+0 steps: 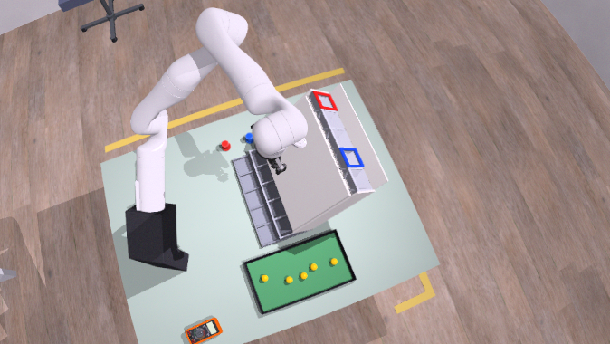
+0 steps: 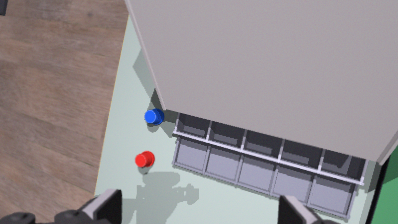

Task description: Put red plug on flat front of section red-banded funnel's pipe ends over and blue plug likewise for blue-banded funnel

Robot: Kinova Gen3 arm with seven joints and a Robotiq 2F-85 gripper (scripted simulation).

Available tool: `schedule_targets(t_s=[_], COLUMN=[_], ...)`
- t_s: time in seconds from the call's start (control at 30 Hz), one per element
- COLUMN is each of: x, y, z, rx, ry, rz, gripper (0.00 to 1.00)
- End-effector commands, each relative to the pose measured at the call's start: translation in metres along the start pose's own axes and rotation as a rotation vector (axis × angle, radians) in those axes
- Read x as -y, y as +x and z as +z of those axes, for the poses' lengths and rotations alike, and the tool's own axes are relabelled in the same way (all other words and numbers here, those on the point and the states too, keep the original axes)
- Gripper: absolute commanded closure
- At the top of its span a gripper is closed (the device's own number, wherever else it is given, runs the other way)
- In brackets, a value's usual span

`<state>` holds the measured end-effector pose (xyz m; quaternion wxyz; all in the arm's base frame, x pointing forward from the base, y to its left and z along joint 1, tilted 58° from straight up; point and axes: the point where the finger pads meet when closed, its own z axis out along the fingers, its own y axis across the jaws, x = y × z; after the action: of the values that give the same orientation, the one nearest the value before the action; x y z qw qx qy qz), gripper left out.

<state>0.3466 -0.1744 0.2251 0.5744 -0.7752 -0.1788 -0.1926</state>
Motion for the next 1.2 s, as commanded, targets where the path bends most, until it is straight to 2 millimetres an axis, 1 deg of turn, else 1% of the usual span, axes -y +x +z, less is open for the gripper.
schedule_targets(t_s=[0.0,0.17,0.2,0.3,0.73,0.77,0.87,1.17], x=[0.023,0.023,-0.003,-0.005,-0.005,-0.025,-0.027,-0.027], y=[-0.008,-0.008,-0.008,-0.008,-0.008,-0.009,-0.009,-0.009], z=[0.003,0.003,0.070,0.075,0.075,0.142,0.146,0.146], rx=[-0.009,-0.009,-0.006,-0.006,-0.006,-0.006,-0.006,-0.006], ry=[-0.024,-0.024,-0.013,-0.013,-0.013,-0.014,-0.014,-0.014], rz=[-0.003,-0.003,0.000,0.000,0.000,0.000,0.000,0.000], gripper=[0.00,0.00,0.00,0.00,0.00,0.00,0.00,0.00])
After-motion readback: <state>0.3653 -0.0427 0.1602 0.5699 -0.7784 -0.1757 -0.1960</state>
